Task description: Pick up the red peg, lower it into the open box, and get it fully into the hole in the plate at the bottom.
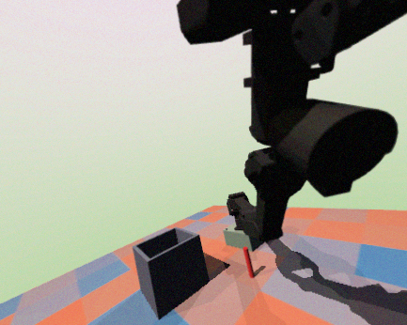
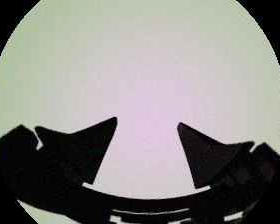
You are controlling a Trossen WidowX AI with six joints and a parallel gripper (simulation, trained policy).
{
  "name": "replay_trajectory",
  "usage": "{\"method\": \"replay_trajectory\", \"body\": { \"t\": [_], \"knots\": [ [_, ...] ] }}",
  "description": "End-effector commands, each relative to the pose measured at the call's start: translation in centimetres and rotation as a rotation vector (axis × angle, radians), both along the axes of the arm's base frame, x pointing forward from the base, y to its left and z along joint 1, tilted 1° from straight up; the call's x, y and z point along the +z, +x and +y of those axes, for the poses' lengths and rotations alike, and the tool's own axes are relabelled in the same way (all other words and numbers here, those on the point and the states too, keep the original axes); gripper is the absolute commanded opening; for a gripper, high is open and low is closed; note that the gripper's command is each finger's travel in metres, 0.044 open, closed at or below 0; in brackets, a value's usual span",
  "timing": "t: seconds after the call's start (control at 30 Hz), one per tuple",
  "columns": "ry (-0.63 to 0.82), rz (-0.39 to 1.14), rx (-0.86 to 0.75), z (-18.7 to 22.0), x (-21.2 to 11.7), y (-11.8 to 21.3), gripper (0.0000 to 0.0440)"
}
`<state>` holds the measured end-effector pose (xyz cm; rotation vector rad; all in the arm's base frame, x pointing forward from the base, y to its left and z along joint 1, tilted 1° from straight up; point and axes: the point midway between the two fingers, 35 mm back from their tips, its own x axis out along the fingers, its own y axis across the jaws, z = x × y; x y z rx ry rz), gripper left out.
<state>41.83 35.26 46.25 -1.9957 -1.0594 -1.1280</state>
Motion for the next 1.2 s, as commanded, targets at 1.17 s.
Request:
{"method": "replay_trajectory", "body": {
  "t": [1.17],
  "knots": [
    [0.647,-0.395,0.497,-6.9,18.1,-33.4,0.0422]
  ]
}}
